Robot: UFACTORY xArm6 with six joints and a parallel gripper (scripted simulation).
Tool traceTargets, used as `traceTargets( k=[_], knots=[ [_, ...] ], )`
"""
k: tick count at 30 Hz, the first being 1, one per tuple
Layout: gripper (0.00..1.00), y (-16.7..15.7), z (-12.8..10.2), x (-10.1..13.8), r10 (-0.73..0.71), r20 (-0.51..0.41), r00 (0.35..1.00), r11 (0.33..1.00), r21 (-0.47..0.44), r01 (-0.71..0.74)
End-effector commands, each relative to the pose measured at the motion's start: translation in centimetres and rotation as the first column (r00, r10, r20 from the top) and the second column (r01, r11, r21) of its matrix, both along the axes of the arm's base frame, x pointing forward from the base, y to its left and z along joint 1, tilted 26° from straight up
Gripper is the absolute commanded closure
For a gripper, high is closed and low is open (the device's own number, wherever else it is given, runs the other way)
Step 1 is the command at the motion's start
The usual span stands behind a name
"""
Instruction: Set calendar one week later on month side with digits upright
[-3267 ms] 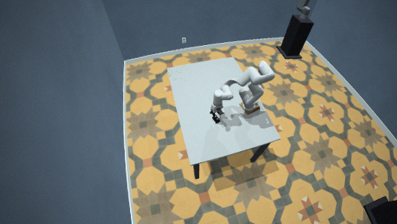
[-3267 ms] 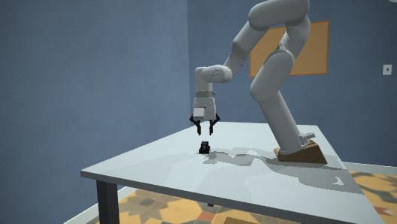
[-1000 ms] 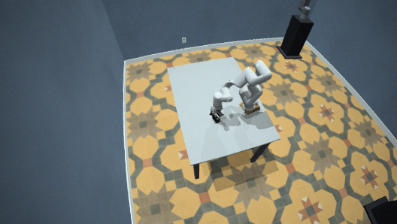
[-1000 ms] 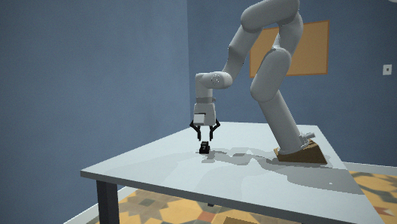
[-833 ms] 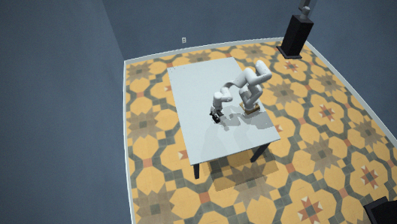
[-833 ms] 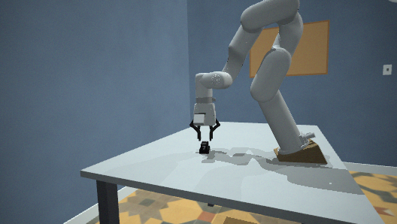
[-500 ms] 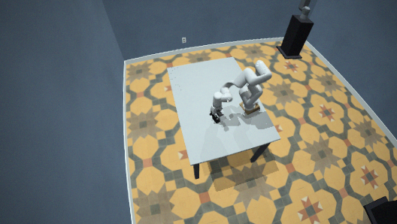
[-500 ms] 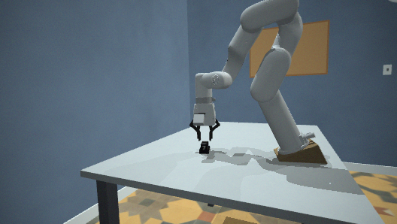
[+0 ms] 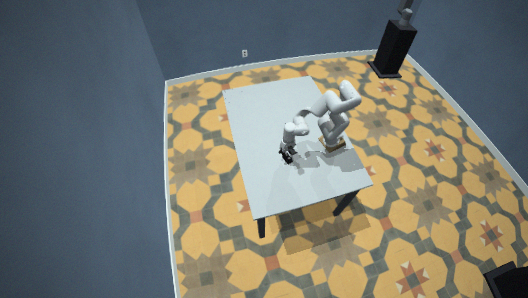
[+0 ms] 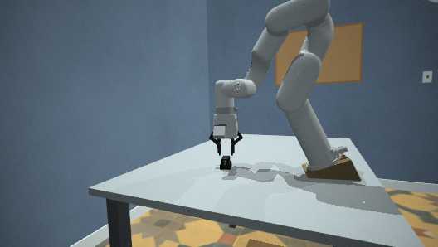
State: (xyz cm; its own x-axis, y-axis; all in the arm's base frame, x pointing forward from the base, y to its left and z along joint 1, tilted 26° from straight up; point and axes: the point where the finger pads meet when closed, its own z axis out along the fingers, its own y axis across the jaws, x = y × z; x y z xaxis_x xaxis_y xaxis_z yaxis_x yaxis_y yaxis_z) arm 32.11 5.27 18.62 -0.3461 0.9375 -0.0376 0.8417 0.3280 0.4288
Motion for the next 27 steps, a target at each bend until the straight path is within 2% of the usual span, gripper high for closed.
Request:
traceTargets(
  k=[1, 27],
  knots=[
    [0.53, 0.01, 0.13, 0.08, 0.0, 0.003, 1.0, 1.0, 0.0, 0.0],
    [0.53, 0.05, -0.16, 0.21, 0.0, 0.003, 1.0, 1.0, 0.0, 0.0]
  ],
)
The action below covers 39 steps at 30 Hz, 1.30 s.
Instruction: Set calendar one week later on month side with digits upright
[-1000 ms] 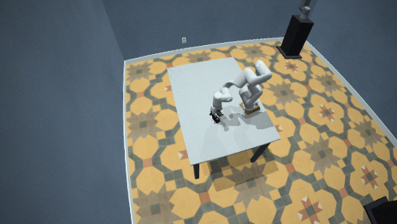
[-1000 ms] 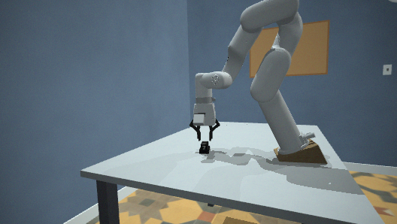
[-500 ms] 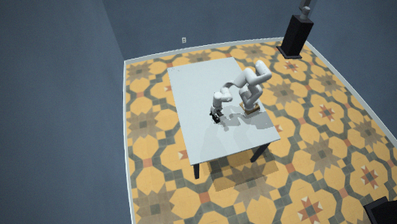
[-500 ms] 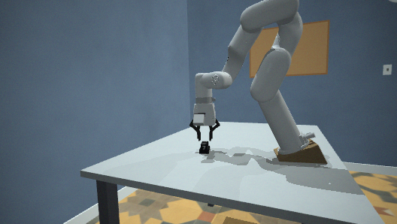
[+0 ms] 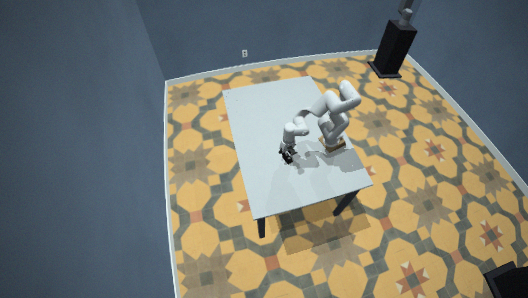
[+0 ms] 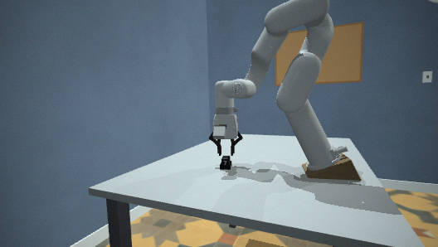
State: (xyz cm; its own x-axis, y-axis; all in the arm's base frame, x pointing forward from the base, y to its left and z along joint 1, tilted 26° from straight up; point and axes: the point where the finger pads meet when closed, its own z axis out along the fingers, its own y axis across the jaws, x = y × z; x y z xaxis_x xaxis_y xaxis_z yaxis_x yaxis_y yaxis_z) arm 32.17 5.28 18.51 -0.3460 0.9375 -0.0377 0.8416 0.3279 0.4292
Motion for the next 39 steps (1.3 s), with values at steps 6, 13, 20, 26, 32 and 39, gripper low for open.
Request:
traceTargets(
  k=[6, 13, 20, 26, 32, 39],
  knots=[
    [0.53, 0.1, -0.5, 0.4, 0.0, 0.003, 1.0, 1.0, 0.0, 0.0],
    [0.53, 0.2, -1.5, 0.8, 0.0, 0.003, 1.0, 1.0, 0.0, 0.0],
    [0.53, 0.3, -2.1, 1.1, 0.0, 0.003, 1.0, 1.0, 0.0, 0.0],
    [0.53, 0.3, -2.1, 1.1, 0.0, 0.003, 1.0, 1.0, 0.0, 0.0],
    [0.53, 0.3, -2.1, 1.1, 0.0, 0.003, 1.0, 1.0, 0.0, 0.0],
    [0.53, 0.3, -2.1, 1.1, 0.0, 0.003, 1.0, 1.0, 0.0, 0.0]
  ],
)
